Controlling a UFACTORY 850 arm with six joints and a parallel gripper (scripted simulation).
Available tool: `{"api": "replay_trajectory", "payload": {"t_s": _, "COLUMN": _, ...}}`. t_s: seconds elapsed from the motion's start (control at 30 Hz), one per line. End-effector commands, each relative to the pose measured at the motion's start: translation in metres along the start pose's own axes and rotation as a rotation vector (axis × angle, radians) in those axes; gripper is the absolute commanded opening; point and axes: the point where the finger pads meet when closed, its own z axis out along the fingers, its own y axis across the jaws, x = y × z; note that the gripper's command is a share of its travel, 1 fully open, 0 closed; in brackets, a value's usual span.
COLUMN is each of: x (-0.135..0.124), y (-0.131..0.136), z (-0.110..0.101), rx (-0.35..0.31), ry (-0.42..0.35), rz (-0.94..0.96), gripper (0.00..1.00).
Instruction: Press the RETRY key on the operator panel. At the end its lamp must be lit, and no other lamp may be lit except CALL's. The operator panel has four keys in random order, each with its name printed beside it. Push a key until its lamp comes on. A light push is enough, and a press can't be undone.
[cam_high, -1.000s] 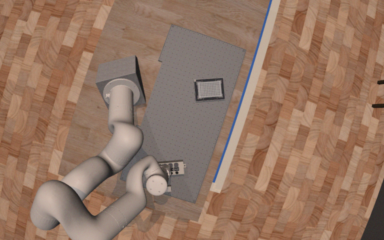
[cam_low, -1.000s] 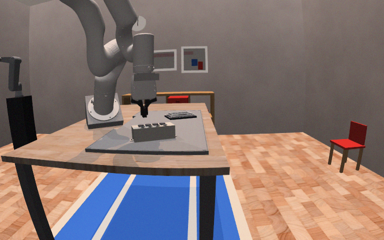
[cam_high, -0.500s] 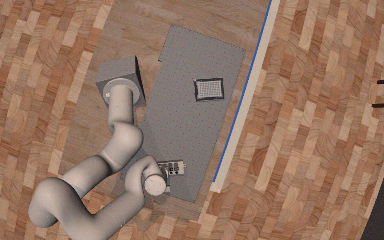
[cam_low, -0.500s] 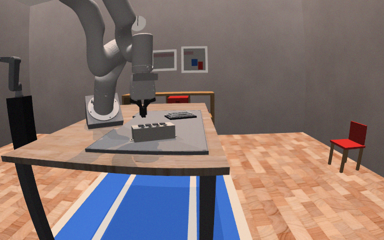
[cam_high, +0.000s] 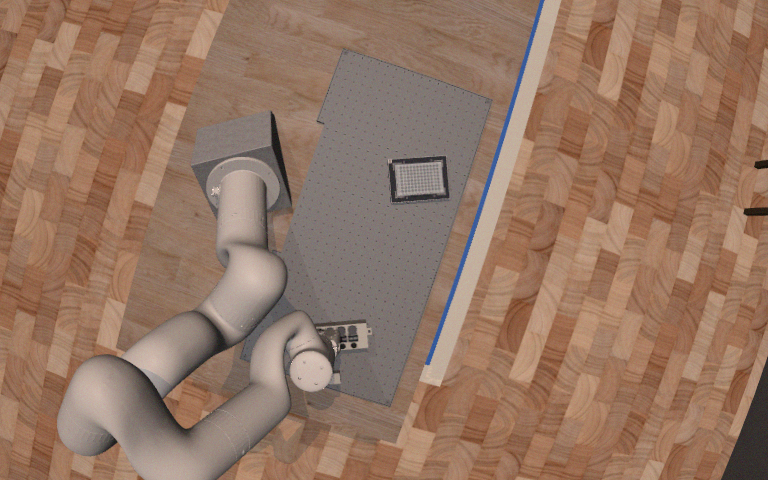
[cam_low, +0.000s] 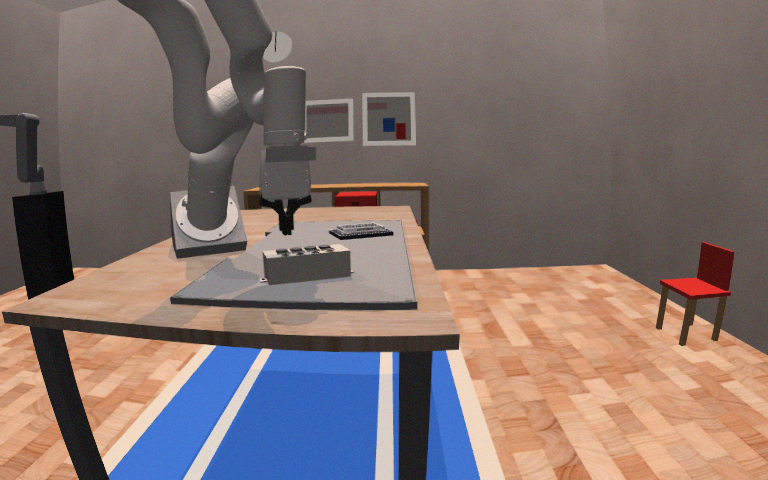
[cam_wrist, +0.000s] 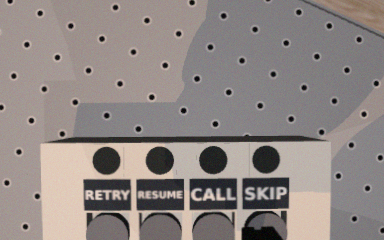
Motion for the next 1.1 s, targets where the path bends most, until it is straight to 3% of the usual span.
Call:
{"api": "replay_trajectory", "payload": {"t_s": 0.0, "x": 0.000, "y": 0.000, "z": 0.000, "rx": 0.001, "ry": 0.001, "rz": 0.000, "gripper": 0.00}}
{"api": "replay_trajectory", "payload": {"t_s": 0.8, "x": 0.000, "y": 0.000, "z": 0.000, "rx": 0.001, "ry": 0.001, "rz": 0.000, "gripper": 0.00}}
{"api": "replay_trajectory", "payload": {"t_s": 1.07, "x": -0.001, "y": -0.037, "z": -0.015, "rx": 0.001, "ry": 0.000, "rz": 0.001, "gripper": 0.00}}
